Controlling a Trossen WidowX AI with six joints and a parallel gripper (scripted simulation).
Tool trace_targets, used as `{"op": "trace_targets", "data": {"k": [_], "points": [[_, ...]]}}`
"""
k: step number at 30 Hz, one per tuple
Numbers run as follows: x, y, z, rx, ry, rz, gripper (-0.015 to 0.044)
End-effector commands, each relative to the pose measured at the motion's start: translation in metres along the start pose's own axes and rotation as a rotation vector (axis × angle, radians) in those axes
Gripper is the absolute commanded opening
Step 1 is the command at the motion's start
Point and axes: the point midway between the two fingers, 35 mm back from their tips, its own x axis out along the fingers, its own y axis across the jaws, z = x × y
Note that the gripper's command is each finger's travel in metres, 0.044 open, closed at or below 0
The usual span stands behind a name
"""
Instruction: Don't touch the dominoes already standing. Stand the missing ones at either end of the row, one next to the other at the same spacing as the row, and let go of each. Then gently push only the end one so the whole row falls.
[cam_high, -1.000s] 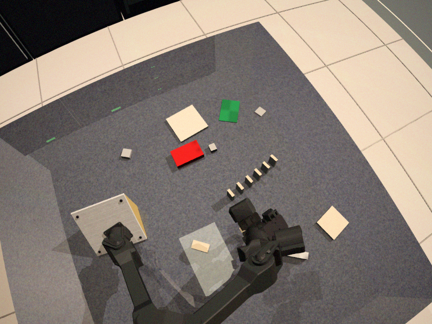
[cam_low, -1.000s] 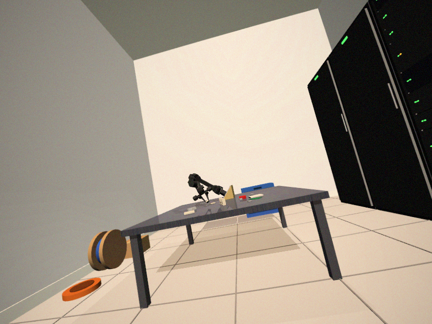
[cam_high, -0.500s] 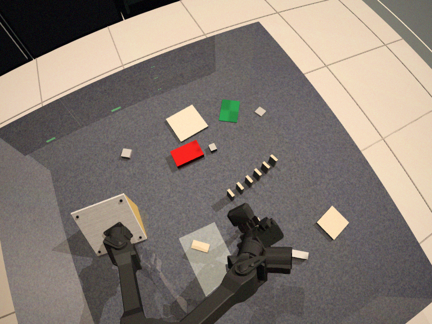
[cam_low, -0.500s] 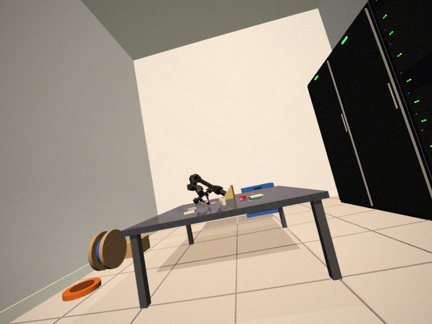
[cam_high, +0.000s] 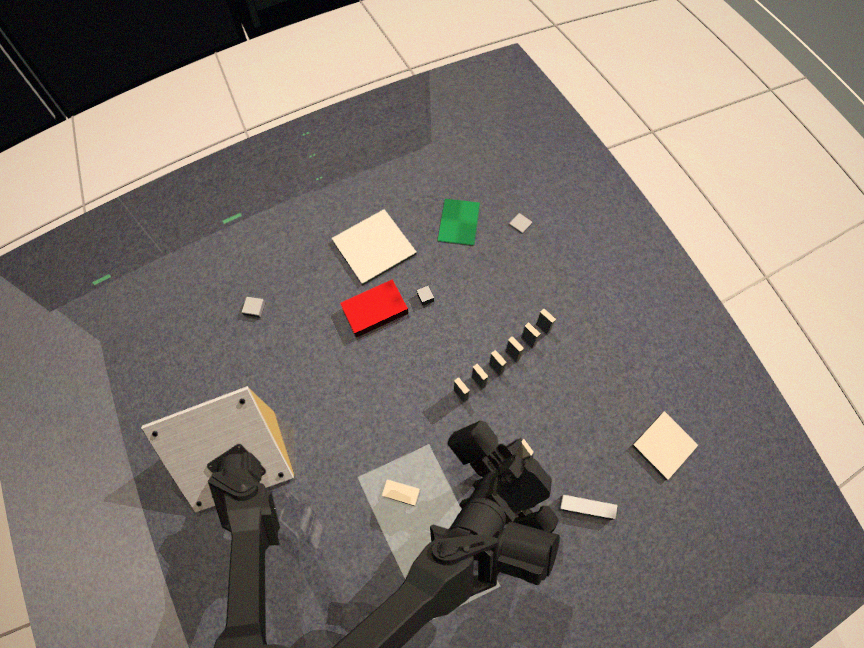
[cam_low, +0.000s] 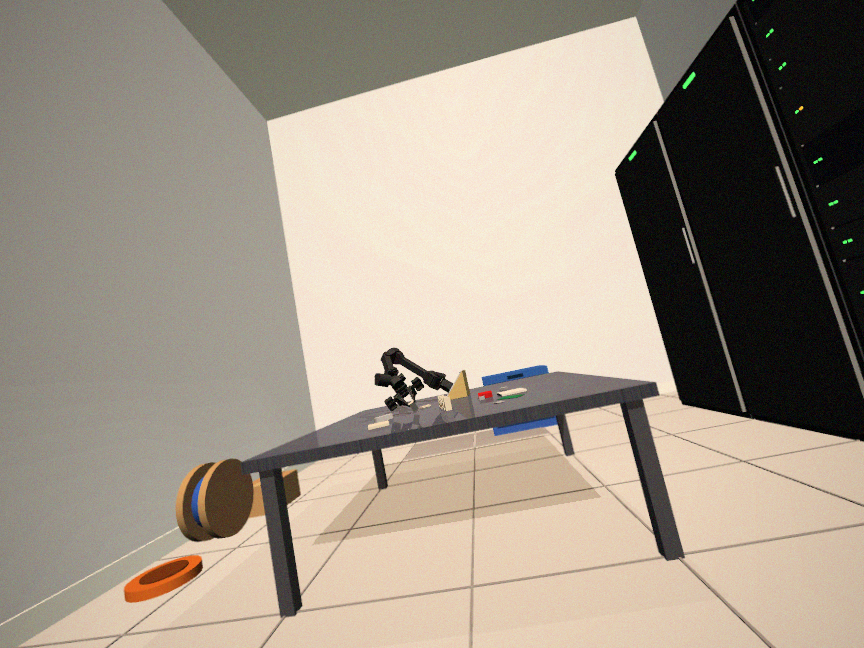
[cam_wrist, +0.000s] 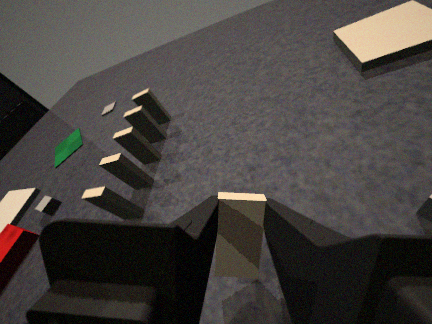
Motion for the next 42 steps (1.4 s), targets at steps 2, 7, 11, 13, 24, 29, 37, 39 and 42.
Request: {"op": "trace_targets", "data": {"k": [2,7,11,13,24,29,37,39,42], "points": [[-0.006,-0.002,0.0,-0.045,-0.104,-0.011,0.0107],[-0.014,-0.004,0.0,-0.093,-0.199,-0.032,0.0107],[-0.021,-0.005,0.0,-0.137,-0.272,-0.054,0.0107],[-0.025,-0.005,-0.001,-0.161,-0.308,-0.067,0.0107],[-0.051,-0.003,-0.004,-0.314,-0.496,-0.154,0.0107],[-0.063,0.001,-0.006,-0.384,-0.565,-0.194,0.0107],[-0.064,0.001,-0.006,-0.387,-0.567,-0.196,0.0107],[-0.064,0.001,-0.006,-0.387,-0.567,-0.196,0.0107],[-0.064,0.001,-0.006,-0.387,-0.567,-0.196,0.0107]]}}
